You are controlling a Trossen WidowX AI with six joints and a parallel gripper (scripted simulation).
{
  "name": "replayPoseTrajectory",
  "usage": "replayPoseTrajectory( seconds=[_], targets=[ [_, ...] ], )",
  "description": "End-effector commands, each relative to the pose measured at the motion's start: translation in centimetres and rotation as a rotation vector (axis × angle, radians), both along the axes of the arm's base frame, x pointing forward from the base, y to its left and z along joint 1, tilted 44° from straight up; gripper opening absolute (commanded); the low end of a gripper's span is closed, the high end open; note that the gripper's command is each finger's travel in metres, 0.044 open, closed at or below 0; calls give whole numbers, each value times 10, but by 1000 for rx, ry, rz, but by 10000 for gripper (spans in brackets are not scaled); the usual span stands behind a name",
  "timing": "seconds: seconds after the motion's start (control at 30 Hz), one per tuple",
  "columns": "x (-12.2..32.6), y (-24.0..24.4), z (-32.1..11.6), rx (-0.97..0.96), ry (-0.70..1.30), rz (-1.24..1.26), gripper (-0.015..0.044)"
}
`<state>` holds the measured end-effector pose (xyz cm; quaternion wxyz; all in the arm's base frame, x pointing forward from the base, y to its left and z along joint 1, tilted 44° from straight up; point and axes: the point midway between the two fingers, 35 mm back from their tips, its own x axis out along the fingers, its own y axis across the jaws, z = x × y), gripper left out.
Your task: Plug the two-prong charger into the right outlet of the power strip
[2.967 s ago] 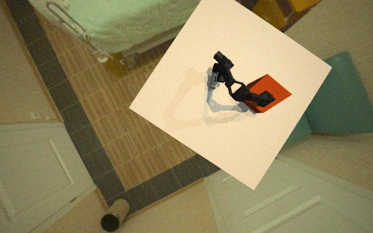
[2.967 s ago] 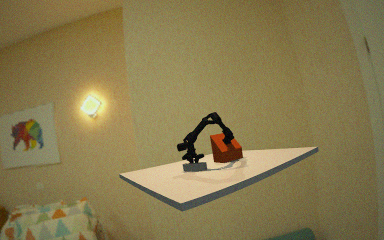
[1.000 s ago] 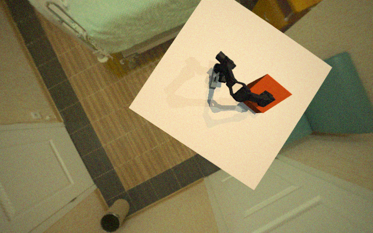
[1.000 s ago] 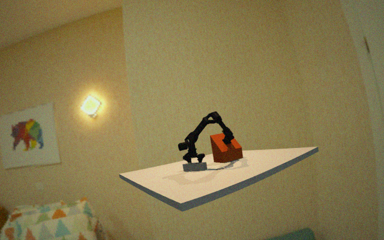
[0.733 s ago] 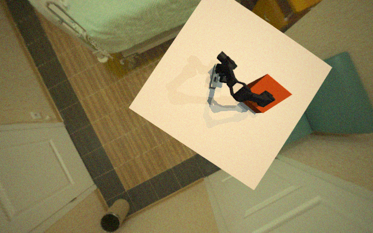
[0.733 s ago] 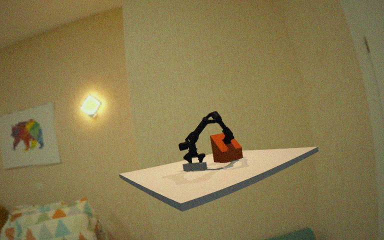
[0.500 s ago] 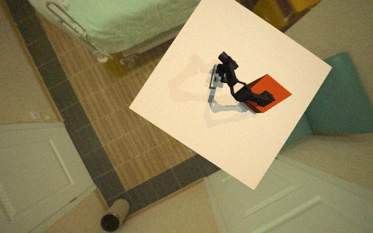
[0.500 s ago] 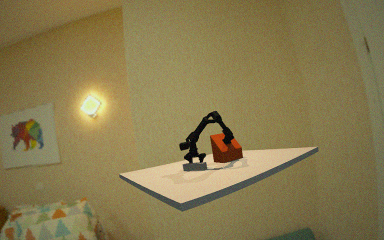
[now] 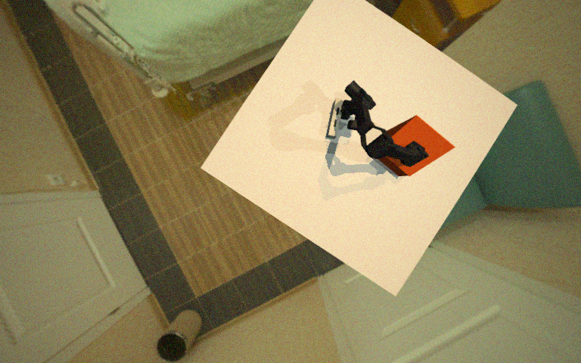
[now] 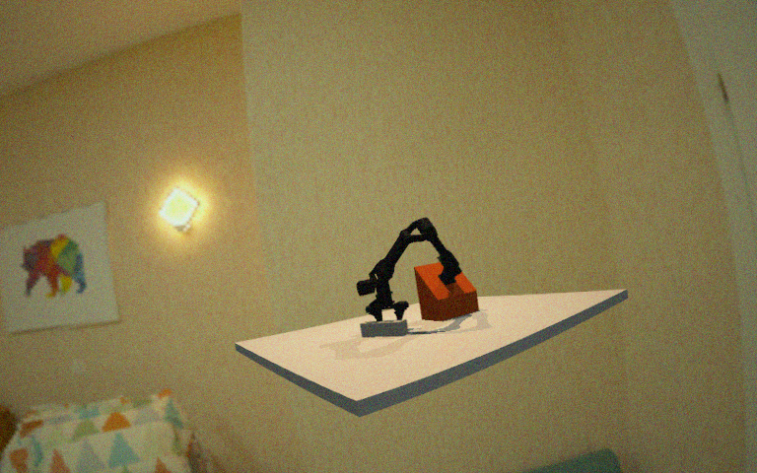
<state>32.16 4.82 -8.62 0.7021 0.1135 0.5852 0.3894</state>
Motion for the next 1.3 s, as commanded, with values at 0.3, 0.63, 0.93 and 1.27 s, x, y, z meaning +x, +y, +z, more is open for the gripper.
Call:
replayPoseTrajectory(
  seconds=[0.3, 0.63, 0.93, 1.27],
  targets=[
    [-18, -5, -5, -1, -2, 3, 440],
    [-3, -39, 34, 172, -276, -284, 440],
    [-7, -55, 57, 243, -401, -372, 440],
    [-7, -55, 57, 243, -401, -372, 440]
  ],
)
